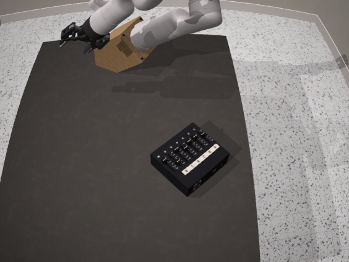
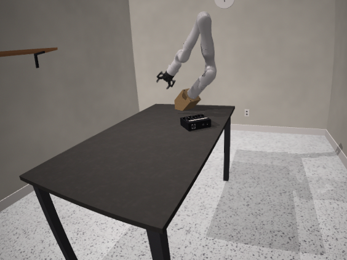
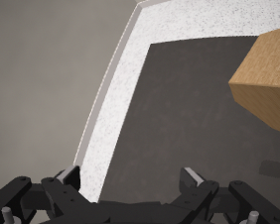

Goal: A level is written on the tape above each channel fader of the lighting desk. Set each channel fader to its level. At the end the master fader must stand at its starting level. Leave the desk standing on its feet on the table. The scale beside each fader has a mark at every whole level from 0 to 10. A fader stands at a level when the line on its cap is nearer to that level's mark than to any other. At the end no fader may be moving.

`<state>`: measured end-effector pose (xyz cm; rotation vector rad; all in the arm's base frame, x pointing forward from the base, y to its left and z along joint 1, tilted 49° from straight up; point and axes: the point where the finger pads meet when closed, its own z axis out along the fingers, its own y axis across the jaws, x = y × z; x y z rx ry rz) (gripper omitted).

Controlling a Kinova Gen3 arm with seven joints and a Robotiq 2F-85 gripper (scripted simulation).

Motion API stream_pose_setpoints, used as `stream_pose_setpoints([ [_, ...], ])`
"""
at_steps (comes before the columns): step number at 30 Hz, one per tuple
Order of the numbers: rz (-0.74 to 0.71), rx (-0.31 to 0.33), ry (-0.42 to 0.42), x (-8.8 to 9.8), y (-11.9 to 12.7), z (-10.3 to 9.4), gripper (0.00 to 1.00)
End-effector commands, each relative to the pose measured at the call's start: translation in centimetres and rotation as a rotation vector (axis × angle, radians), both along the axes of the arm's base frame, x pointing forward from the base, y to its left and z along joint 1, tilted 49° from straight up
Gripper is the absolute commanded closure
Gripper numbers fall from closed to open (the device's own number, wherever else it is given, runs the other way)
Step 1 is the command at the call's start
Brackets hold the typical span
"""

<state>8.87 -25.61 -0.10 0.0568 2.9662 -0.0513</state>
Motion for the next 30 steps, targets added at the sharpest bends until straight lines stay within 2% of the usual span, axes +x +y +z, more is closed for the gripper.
stream_pose_setpoints([
  [1, -0.001, -0.001, 0.000, 0.0, 0.0, 0.0, 0.00],
  [7, -0.016, 0.013, -0.008, 0.6, 0.1, 0.3, 0.00],
  [14, -0.074, 0.079, -0.046, 3.4, 1.0, 1.8, 0.00],
  [16, -0.074, 0.079, -0.046, 3.4, 1.0, 1.8, 0.00],
  [20, -0.118, 0.149, -0.086, 6.4, 2.2, 3.7, 0.00],
  [23, -0.147, 0.217, -0.124, 9.1, 3.7, 5.9, 0.00],
  [30, -0.173, 0.412, -0.221, 16.0, 9.0, 13.1, 0.00],
])
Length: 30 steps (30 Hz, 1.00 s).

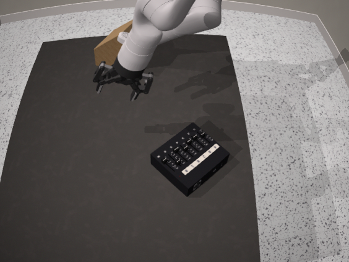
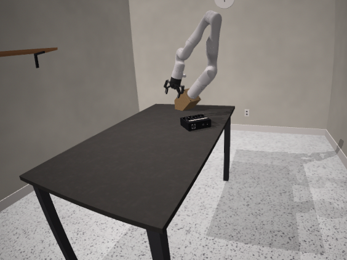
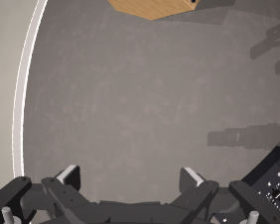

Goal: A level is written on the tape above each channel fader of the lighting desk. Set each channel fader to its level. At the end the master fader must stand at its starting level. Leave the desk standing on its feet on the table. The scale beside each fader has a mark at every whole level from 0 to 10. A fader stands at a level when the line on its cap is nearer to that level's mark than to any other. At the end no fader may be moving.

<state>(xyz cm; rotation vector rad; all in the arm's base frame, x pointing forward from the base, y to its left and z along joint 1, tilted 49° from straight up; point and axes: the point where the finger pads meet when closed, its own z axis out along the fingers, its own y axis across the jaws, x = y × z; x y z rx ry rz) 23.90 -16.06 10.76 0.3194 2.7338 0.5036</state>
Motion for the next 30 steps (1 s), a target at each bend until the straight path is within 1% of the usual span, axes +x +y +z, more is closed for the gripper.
stream_pose_setpoints([
  [1, -0.025, 0.037, -0.046, 1.8, 0.4, 3.4, 0.00],
  [3, -0.025, 0.037, -0.046, 1.8, 0.4, 3.4, 0.00],
  [7, -0.003, 0.143, -0.100, 4.7, 4.1, 8.1, 0.00],
  [10, 0.020, 0.211, -0.131, 6.2, 6.7, 11.3, 0.00],
  [13, 0.044, 0.263, -0.154, 7.1, 8.9, 13.8, 0.00],
  [16, 0.062, 0.299, -0.168, 7.7, 10.4, 15.5, 0.00],
  [18, 0.071, 0.314, -0.173, 7.8, 11.0, 16.2, 0.00],
  [20, 0.071, 0.314, -0.173, 7.8, 11.0, 16.2, 0.00],
  [23, 0.076, 0.324, -0.177, 8.0, 11.5, 16.7, 0.00],
  [30, 0.077, 0.326, -0.177, 8.0, 11.5, 16.8, 0.00],
])
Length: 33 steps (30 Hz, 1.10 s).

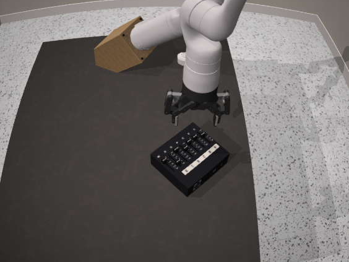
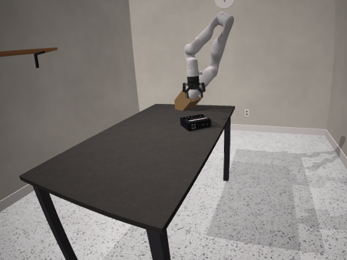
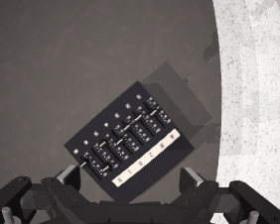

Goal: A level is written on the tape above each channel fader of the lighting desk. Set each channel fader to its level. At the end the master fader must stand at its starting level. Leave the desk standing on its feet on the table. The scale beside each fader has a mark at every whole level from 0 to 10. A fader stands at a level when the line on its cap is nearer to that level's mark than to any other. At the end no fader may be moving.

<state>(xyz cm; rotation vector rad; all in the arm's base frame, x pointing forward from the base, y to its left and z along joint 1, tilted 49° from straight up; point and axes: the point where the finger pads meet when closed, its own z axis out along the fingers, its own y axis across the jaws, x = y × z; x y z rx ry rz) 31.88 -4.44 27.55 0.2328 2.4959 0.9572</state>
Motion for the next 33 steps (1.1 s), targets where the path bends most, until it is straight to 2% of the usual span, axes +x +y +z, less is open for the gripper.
stream_pose_setpoints([
  [1, -0.002, -0.001, 0.000, 0.00, -0.09, 0.01, 0.00],
  [24, -0.013, 0.006, 0.012, 0.00, -0.06, -0.07, 0.00],
  [33, -0.053, 0.035, 0.058, -0.01, 0.07, -0.34, 0.00],
])
